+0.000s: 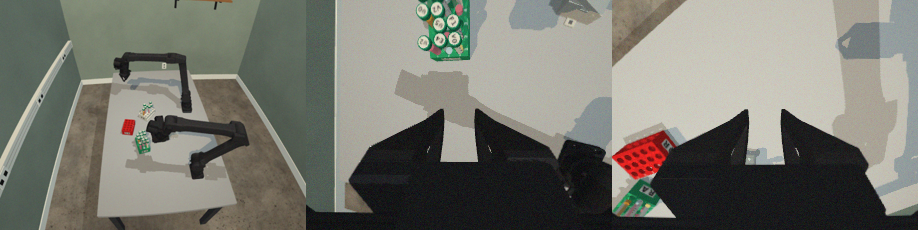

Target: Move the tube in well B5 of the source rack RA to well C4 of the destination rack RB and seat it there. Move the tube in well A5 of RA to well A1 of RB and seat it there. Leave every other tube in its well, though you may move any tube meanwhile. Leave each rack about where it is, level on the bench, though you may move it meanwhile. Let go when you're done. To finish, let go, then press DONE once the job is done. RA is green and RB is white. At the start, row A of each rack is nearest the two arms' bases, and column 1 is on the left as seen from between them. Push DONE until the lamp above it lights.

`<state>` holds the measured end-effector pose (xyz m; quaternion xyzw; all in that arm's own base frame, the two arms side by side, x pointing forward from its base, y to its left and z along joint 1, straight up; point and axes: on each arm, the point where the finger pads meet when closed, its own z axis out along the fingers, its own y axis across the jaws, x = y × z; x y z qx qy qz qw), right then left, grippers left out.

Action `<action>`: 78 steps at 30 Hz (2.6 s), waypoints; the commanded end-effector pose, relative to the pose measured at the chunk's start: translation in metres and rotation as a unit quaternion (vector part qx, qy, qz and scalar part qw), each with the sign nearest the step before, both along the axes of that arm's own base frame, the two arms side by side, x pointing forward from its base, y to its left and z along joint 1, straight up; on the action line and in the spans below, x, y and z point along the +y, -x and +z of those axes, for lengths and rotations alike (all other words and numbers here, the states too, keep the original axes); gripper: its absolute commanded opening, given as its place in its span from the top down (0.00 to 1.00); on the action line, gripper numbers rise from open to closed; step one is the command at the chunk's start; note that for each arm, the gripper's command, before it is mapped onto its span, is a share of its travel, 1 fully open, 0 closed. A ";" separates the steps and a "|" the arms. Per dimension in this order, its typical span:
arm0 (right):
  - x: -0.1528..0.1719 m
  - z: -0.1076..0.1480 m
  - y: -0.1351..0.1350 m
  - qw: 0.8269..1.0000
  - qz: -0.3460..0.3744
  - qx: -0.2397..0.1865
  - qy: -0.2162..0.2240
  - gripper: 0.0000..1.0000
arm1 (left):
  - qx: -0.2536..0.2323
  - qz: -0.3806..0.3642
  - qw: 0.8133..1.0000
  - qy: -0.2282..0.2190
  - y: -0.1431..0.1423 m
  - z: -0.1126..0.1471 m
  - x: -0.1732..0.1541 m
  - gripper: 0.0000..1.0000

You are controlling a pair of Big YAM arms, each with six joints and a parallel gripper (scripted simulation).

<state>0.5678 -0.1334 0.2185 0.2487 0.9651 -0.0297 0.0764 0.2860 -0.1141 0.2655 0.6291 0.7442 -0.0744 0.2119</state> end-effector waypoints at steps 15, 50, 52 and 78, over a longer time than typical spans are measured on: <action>0.071 0.011 0.002 1.000 0.023 -0.011 -0.005 0.70 | -0.018 0.000 1.000 0.004 -0.007 0.016 -0.001 0.70; 0.208 -0.008 0.034 0.995 0.094 0.023 -0.027 0.70 | -0.018 0.000 1.000 0.004 -0.007 0.016 -0.001 0.70; 0.218 -0.009 0.032 0.995 0.094 0.012 -0.027 0.70 | -0.018 0.000 1.000 0.004 -0.007 0.016 -0.001 0.70; 0.319 -0.014 0.083 0.989 0.140 0.034 -0.036 0.70 | -0.018 0.000 1.000 0.004 -0.007 0.016 -0.001 0.70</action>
